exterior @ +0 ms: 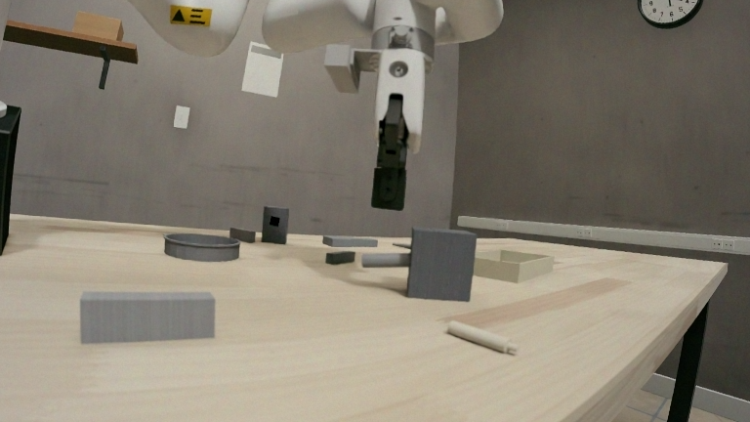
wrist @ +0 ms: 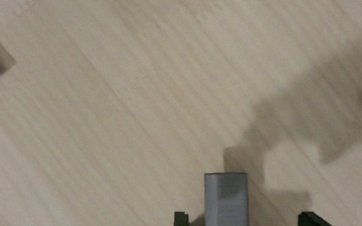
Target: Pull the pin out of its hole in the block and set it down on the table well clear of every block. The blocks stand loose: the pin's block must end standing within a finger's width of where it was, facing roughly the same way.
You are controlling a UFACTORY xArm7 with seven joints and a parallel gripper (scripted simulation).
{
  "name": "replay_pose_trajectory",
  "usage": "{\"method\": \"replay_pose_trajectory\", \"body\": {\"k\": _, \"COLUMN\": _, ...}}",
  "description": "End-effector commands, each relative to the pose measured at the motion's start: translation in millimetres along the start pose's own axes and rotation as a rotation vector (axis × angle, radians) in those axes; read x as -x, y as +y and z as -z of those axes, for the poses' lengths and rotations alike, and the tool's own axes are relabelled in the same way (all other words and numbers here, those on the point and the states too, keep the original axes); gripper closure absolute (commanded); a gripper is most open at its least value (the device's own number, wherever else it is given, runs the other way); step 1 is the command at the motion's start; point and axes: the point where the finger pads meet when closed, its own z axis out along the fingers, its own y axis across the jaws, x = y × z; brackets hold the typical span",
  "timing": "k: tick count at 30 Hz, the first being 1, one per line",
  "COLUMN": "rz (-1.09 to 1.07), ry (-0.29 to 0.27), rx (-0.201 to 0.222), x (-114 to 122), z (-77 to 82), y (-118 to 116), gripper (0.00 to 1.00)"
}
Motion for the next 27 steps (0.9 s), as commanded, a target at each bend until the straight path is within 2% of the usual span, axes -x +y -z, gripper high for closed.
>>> {"method": "replay_pose_trajectory", "body": {"k": 1, "rz": 0.001, "ry": -0.003, "rx": 0.002, "x": 1, "z": 1.4, "y": 0, "gripper": 0.34}}
{"method": "replay_pose_trajectory", "body": {"k": 5, "rz": 0.002, "ry": -0.003, "rx": 0.003, "x": 1, "z": 0.3, "y": 1, "gripper": 0.34}}
{"method": "replay_pose_trajectory", "body": {"k": 11, "rz": 0.011, "ry": 0.001, "rx": 0.016, "x": -1, "z": -16.1, "y": 4, "gripper": 0.34}}
{"method": "replay_pose_trajectory", "body": {"k": 21, "rz": 0.011, "ry": 0.001, "rx": 0.017, "x": -1, "z": -17.2, "y": 4, "gripper": 0.34}}
{"method": "replay_pose_trajectory", "body": {"k": 27, "rz": 0.014, "ry": -0.007, "rx": 0.014, "x": 1, "z": -26.4, "y": 2, "gripper": 0.34}}
